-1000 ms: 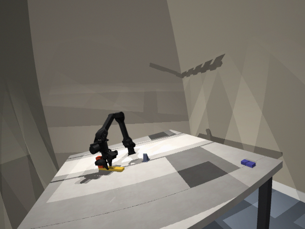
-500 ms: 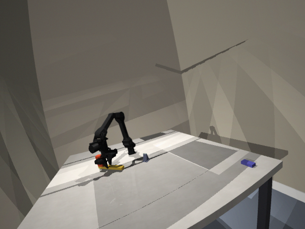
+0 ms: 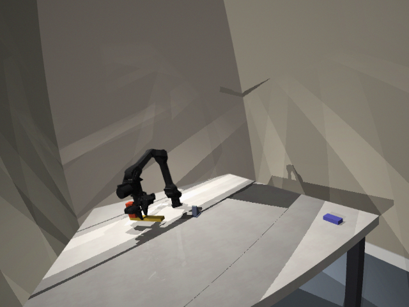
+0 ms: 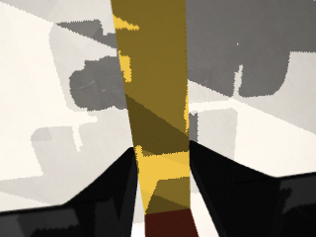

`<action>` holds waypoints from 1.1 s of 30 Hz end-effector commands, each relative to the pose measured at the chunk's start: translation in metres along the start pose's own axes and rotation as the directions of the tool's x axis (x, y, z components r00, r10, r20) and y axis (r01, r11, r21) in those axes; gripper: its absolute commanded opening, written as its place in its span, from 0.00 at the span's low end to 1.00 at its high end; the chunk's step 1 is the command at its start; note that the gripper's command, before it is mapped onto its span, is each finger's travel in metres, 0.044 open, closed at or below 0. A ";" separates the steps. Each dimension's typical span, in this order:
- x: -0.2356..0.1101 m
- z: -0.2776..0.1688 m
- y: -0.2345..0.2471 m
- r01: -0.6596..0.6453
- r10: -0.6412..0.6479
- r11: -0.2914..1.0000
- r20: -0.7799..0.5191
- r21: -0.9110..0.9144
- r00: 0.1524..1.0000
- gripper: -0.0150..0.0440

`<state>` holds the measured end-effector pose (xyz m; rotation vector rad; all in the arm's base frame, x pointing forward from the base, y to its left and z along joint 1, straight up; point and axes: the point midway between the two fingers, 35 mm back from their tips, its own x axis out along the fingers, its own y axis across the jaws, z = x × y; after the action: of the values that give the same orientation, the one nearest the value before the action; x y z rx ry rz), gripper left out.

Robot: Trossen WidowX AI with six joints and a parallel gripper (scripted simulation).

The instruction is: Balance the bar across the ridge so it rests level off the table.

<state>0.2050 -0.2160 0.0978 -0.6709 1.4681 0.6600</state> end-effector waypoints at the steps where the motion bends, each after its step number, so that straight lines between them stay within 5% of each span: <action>1: -0.016 0.000 -0.002 0.027 -0.027 1.000 0.000 -0.003 1.000 0.25; 21: -0.059 0.001 0.004 0.027 -0.027 1.000 0.001 -0.007 1.000 0.25; 33: -0.059 0.047 0.006 0.027 -0.026 0.978 0.006 -0.209 1.000 0.25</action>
<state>0.2265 -0.1842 0.1525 -0.8060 1.4147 0.7775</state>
